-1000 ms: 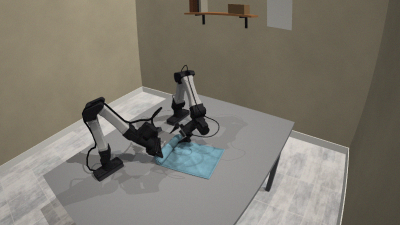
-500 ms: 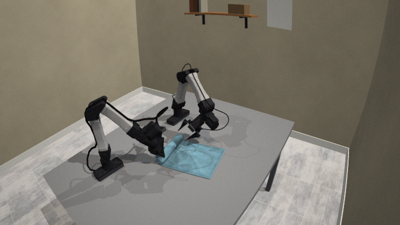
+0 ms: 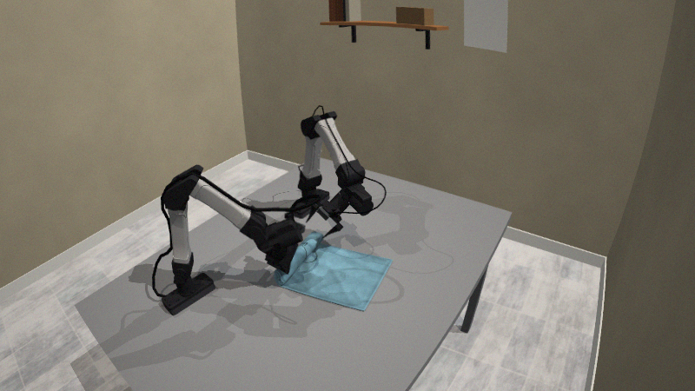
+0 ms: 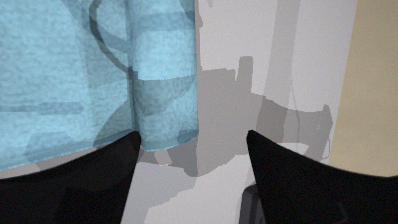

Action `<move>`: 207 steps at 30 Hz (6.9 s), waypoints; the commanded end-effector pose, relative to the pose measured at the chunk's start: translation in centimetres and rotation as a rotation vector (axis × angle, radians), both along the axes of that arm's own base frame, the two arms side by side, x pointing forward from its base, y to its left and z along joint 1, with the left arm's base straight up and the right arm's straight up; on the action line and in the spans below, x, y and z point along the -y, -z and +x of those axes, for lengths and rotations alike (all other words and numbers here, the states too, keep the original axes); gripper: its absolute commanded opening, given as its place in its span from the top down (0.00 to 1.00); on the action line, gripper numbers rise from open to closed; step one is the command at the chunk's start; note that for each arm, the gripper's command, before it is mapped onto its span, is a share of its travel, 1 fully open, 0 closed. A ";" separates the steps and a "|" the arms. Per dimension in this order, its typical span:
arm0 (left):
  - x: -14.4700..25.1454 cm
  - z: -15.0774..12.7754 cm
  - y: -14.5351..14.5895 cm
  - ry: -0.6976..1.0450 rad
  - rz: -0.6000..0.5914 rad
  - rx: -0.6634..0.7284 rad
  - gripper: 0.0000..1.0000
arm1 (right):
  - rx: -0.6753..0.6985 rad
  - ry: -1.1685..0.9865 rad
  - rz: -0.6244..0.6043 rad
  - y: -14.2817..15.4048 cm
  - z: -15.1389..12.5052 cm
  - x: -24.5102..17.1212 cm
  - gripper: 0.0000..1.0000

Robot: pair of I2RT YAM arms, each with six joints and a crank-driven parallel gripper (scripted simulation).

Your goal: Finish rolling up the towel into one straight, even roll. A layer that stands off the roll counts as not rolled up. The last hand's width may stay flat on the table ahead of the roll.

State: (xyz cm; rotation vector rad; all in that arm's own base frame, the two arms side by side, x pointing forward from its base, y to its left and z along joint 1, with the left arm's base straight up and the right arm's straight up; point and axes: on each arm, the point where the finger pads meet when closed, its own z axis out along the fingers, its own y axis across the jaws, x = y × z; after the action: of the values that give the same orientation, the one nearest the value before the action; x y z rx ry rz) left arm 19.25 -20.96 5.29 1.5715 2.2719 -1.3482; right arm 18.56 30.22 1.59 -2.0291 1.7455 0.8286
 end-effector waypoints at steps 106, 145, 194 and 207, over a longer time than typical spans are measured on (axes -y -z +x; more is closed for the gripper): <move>4.7 -0.2 4.1 -0.010 0.107 1.003 0.67 | -0.645 -0.039 -0.174 -0.2 -1.4 0.3 0.40; 4.7 -0.2 3.4 -0.014 0.034 0.377 0.67 | -0.360 -0.036 -0.100 -4.6 2.1 3.0 0.11; 4.7 -0.2 4.1 -0.017 -0.024 -0.124 0.67 | 0.448 -0.102 0.131 -2.1 0.9 1.3 0.02; 4.7 -0.2 4.1 -0.017 -0.024 -0.124 0.67 | 0.448 -0.104 0.131 1.0 0.9 0.8 0.02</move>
State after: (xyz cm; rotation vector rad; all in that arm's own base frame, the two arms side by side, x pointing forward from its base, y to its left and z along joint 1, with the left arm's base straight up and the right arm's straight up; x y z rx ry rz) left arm 18.68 -25.42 1.47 1.4887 2.3428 -1.4989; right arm 19.06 27.97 0.24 -2.0569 1.3623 0.4520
